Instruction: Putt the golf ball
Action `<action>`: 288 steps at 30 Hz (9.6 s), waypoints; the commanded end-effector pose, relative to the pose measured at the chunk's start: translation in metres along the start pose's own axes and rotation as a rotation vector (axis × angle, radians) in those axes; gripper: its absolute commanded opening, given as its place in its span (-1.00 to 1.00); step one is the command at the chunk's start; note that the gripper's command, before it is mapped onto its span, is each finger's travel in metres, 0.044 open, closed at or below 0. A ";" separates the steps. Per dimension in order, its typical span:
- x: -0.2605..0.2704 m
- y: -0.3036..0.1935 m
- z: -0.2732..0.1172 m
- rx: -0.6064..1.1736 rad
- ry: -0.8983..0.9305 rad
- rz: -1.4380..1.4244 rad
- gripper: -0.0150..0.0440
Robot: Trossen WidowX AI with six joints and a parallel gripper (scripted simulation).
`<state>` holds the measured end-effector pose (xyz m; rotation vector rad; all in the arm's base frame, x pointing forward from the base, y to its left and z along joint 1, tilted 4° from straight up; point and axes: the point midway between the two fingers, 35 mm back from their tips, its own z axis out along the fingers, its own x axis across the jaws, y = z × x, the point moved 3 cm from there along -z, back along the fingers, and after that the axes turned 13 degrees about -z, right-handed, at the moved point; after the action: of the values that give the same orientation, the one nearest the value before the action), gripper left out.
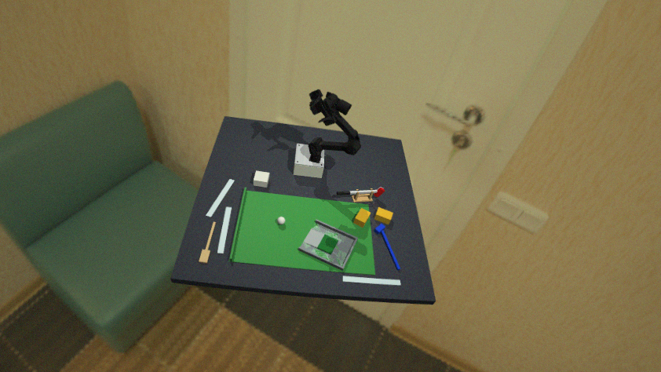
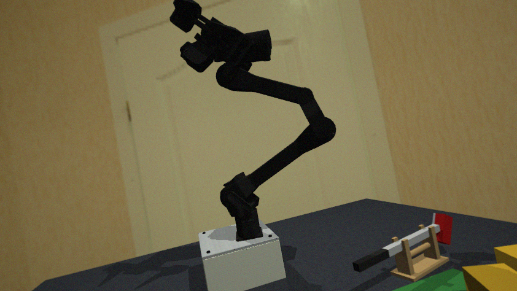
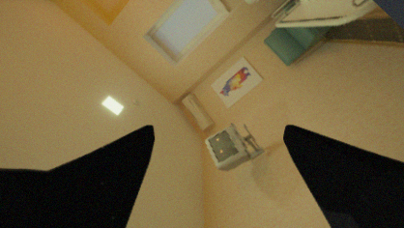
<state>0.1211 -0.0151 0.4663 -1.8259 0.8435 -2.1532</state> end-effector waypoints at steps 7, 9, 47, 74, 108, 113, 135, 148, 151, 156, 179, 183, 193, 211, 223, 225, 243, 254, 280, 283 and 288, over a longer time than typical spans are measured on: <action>0.025 0.012 0.002 0.220 -0.033 0.398 1.00; 0.032 0.018 0.007 0.281 -0.057 0.547 1.00; -0.284 0.008 0.150 -1.054 -0.903 2.242 1.00; -0.455 0.020 -0.027 -1.878 -0.597 1.341 1.00; -0.507 0.047 -0.027 -1.878 -0.597 1.341 1.00; -0.505 0.045 -0.026 -1.877 -0.601 1.345 0.91; -0.504 0.044 -0.026 -1.877 -0.601 1.345 -0.49; -0.436 0.003 -0.024 -1.879 -0.601 1.344 -0.49; -0.419 -0.004 -0.025 -1.879 -0.601 1.344 -0.49; -0.425 0.002 -0.024 -1.880 -0.584 1.338 -0.49; -0.372 0.047 0.075 -2.107 0.356 1.802 -0.49; -0.360 0.059 0.089 -2.120 0.547 1.870 -0.49; -0.325 0.092 0.119 -2.106 1.047 2.010 -0.49; -0.257 0.157 0.147 -1.892 1.992 2.115 -0.49; -0.239 0.177 0.149 -1.782 2.271 2.098 -0.49; -0.243 0.179 0.149 -1.782 2.271 2.098 -0.49; -0.279 0.200 0.149 -1.782 2.271 2.098 -0.49; -0.294 0.209 0.149 -1.782 2.271 2.098 -0.49; -0.283 0.237 0.151 -1.778 2.272 2.098 -0.49; -0.284 0.235 0.150 -1.786 2.280 2.090 -0.49; -0.303 0.203 0.153 -1.785 2.275 2.097 -0.49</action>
<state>0.2799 -0.1041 0.1132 -2.1116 -2.0948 0.1139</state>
